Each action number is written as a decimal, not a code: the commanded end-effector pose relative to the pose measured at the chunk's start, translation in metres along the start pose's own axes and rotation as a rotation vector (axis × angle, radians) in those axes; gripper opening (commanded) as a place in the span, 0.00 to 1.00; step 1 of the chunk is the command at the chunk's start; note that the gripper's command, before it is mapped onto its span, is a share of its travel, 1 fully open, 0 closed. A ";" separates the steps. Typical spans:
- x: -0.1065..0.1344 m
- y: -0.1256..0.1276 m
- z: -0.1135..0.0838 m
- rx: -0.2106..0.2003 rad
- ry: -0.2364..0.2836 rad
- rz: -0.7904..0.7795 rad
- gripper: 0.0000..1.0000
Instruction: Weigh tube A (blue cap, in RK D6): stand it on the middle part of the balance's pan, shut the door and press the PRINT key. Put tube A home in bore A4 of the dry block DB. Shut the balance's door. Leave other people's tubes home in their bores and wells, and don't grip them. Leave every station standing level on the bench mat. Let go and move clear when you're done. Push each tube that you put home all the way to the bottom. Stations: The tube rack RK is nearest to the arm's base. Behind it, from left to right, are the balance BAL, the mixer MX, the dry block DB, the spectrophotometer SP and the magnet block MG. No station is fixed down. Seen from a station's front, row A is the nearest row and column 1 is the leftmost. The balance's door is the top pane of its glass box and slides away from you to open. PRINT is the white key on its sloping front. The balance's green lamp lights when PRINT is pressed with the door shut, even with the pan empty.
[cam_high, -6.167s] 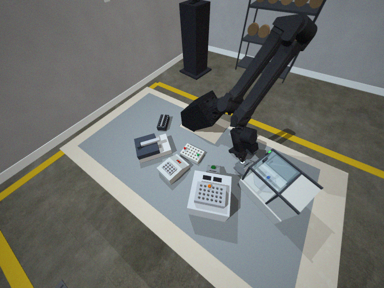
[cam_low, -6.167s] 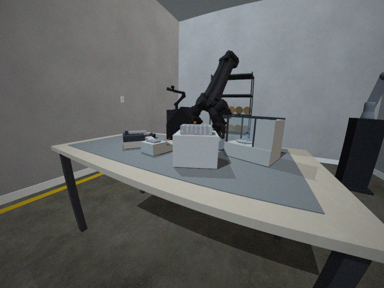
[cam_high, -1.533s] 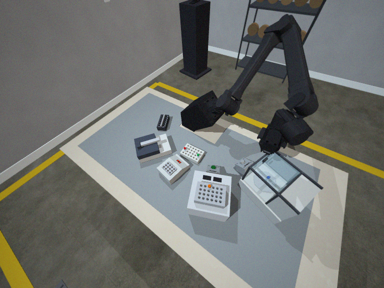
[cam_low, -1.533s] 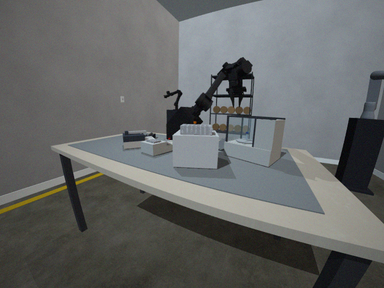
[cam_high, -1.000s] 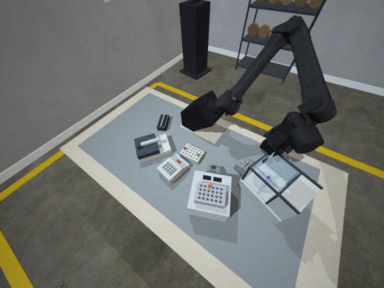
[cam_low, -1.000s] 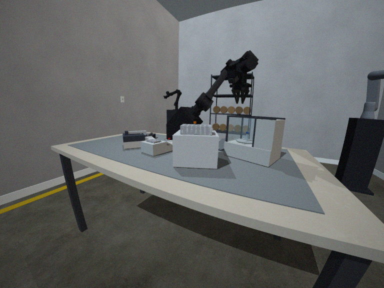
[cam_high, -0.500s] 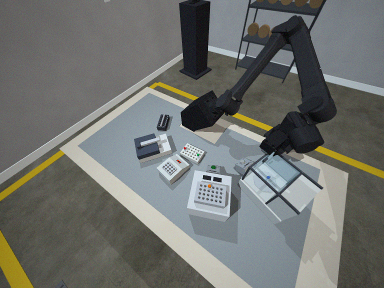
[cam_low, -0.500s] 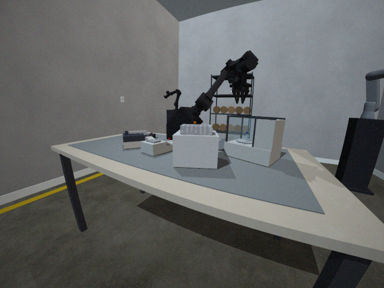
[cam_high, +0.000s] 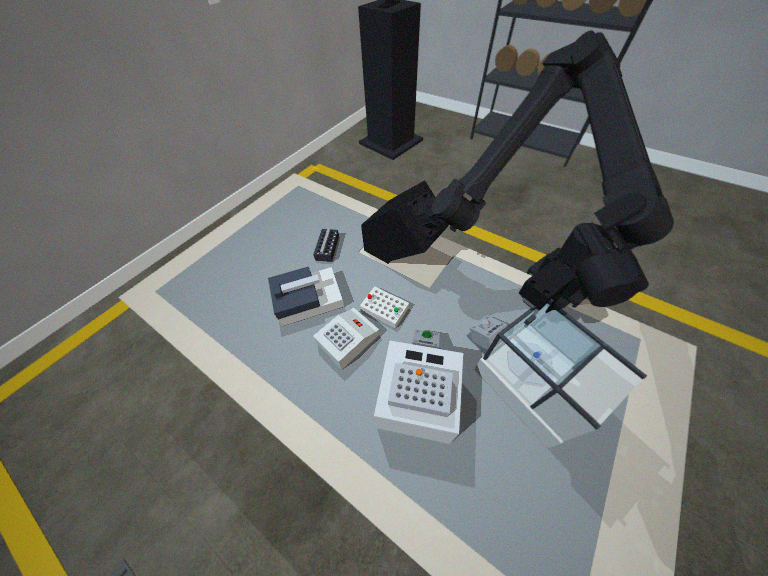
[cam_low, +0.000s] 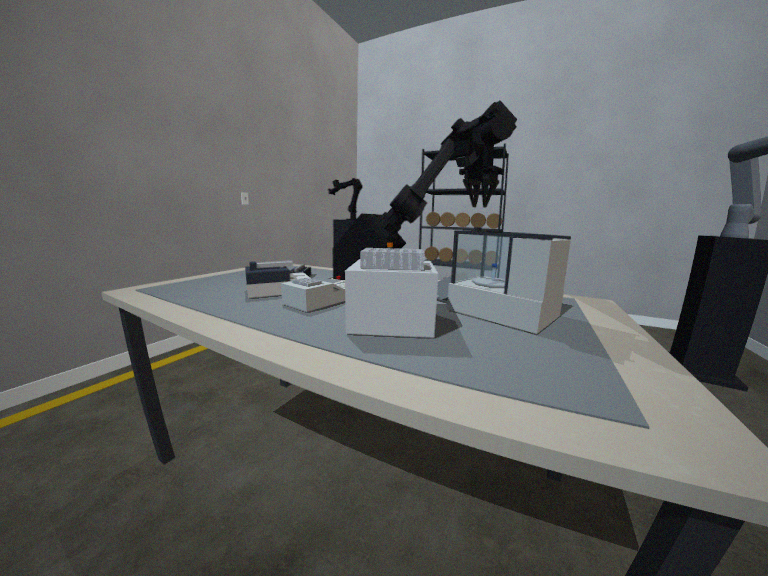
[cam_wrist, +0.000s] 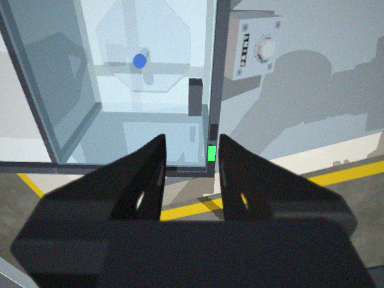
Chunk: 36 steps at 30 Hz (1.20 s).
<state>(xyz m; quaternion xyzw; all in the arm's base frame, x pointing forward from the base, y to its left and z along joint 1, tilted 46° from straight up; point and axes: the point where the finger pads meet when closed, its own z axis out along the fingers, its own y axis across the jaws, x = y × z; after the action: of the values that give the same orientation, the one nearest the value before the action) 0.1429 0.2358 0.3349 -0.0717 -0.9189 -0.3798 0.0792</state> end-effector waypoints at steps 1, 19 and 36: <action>0.001 0.008 -0.008 -0.015 -0.013 0.001 0.30; 0.003 0.002 0.010 -0.008 -0.004 0.007 0.30; 0.001 0.001 0.039 0.001 0.002 0.016 0.30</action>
<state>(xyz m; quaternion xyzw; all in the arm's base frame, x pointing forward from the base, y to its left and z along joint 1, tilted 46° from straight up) 0.1381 0.2568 0.3090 -0.0741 -0.9203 -0.3752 0.0819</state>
